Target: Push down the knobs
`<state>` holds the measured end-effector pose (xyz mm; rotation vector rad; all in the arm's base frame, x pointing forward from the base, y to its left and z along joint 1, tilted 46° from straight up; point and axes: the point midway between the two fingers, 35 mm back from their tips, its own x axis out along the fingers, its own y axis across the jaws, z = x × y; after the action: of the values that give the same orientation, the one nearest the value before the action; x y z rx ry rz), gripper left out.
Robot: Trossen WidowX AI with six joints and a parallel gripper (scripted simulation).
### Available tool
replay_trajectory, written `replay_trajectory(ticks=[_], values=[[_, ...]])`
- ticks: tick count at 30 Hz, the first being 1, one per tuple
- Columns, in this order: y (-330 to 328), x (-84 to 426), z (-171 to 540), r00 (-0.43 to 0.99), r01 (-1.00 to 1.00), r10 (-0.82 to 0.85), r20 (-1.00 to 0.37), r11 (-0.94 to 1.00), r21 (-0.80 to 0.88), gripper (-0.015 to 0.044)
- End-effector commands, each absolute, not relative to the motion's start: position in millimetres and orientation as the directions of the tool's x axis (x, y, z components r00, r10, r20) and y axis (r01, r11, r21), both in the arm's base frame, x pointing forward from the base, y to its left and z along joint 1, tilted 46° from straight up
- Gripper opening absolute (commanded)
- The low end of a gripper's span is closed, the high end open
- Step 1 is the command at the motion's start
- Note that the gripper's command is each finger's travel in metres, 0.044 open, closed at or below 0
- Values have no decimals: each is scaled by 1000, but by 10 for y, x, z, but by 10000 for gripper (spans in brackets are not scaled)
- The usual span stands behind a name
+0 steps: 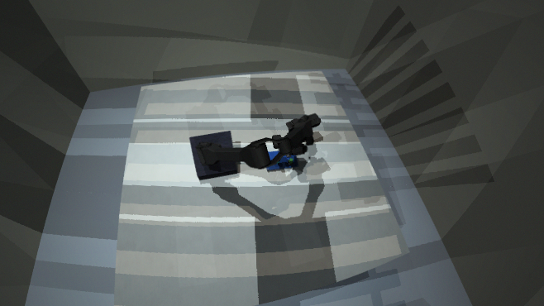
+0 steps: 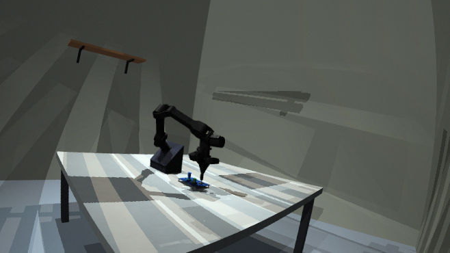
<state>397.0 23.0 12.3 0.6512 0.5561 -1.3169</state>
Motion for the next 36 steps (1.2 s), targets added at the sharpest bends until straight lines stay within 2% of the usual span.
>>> replay_trajectory(ticks=[1,36], values=[[70,4010,18,148,989,-696,-702,90,119,0],[29,4019,-23,148,989,-696,-702,90,119,0]])
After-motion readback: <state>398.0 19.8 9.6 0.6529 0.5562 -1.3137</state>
